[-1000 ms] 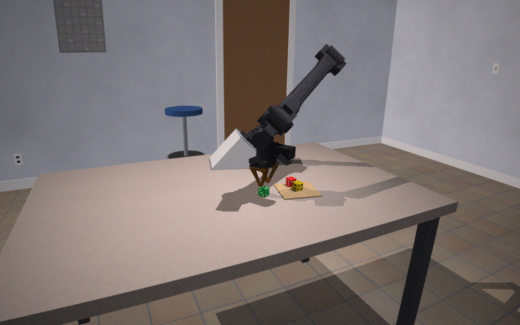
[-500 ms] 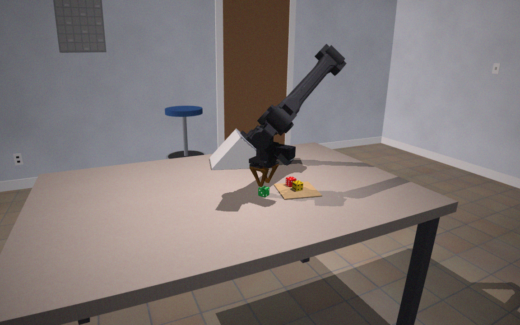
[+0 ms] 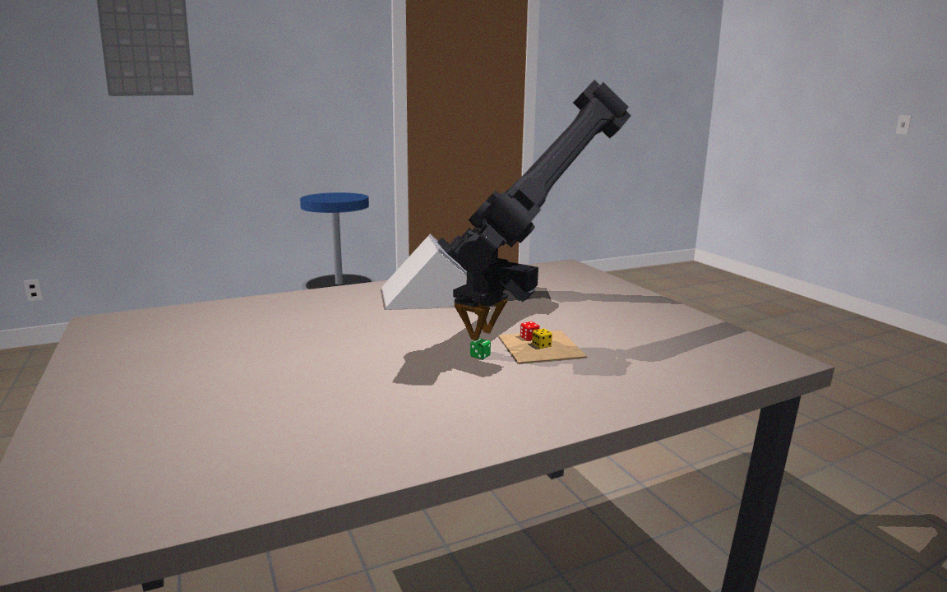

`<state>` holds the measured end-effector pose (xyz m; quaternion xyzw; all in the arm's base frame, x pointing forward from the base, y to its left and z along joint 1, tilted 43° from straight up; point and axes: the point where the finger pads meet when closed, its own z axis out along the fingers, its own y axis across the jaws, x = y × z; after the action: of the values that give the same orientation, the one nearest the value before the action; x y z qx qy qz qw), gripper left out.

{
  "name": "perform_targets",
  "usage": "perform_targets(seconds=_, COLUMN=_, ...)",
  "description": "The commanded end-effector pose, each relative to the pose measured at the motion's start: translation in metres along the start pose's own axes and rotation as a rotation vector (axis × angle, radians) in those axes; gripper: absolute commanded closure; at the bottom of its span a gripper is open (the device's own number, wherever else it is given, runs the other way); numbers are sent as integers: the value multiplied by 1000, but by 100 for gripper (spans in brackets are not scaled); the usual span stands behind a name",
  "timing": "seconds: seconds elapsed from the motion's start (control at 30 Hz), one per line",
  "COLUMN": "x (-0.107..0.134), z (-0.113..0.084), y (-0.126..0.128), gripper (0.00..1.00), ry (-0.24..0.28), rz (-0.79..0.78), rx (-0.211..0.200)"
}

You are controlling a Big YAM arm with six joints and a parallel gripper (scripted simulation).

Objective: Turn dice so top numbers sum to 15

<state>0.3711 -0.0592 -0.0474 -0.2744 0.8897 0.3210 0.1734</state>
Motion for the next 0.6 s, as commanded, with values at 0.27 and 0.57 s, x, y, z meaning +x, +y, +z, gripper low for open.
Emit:
perform_targets(seconds=0.27, x=-11, z=1, y=-9, gripper=55, ry=-5, rz=-11, rx=6)
perform_targets(seconds=0.57, x=-14, z=-1, y=-11, gripper=55, ry=-7, rz=-14, rx=10)
